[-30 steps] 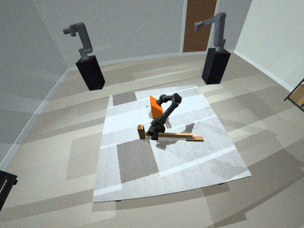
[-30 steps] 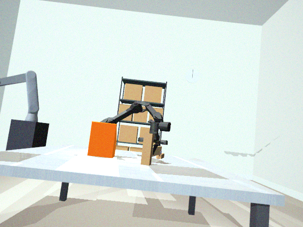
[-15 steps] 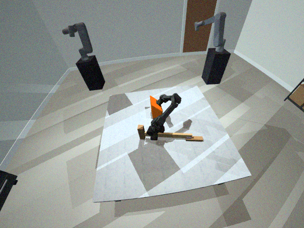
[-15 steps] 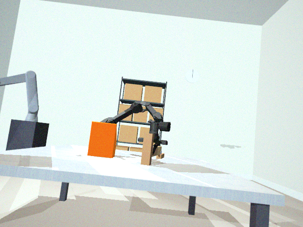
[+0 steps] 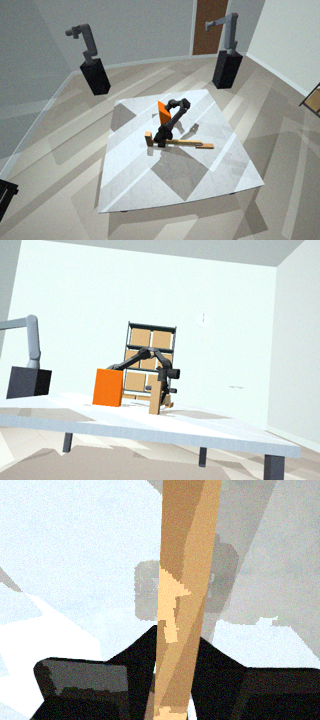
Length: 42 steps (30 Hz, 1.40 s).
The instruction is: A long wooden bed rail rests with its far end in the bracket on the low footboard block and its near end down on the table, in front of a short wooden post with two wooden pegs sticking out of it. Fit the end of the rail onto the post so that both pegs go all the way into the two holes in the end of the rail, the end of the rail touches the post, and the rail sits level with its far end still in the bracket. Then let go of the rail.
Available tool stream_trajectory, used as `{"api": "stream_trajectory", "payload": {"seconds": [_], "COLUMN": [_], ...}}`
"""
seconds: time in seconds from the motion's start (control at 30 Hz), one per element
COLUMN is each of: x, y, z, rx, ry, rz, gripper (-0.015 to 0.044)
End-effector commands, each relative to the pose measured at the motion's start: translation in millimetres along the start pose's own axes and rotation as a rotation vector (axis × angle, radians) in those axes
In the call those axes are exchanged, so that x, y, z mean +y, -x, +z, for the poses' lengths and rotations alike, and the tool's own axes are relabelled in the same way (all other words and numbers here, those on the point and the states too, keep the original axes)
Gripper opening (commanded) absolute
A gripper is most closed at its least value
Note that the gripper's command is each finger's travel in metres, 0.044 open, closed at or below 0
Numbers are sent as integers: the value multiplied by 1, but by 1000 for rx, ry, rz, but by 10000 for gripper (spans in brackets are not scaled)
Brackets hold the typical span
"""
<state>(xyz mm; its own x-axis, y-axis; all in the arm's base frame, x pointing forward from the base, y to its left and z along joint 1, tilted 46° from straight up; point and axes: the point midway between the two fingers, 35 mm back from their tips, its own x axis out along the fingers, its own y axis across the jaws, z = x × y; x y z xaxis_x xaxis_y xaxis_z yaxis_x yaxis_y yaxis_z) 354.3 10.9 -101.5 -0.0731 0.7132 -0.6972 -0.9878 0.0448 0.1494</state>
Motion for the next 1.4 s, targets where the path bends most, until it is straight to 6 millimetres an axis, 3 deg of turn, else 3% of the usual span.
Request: {"api": "stream_trajectory", "payload": {"seconds": [0.0,0.27,0.83,1.0,1.13,1.37], "x": [0,0,0,0,0,0], "y": [2,2,0,2,29,30], "z": [-3,-6,-3,-1,25,27], "rx": [1,1,1,1,0,0], "ry": [1,1,1,1,1,1], "rz": [-5,-5,0,-1,-4,-5], "gripper": [0,0,440,440,440,440]}}
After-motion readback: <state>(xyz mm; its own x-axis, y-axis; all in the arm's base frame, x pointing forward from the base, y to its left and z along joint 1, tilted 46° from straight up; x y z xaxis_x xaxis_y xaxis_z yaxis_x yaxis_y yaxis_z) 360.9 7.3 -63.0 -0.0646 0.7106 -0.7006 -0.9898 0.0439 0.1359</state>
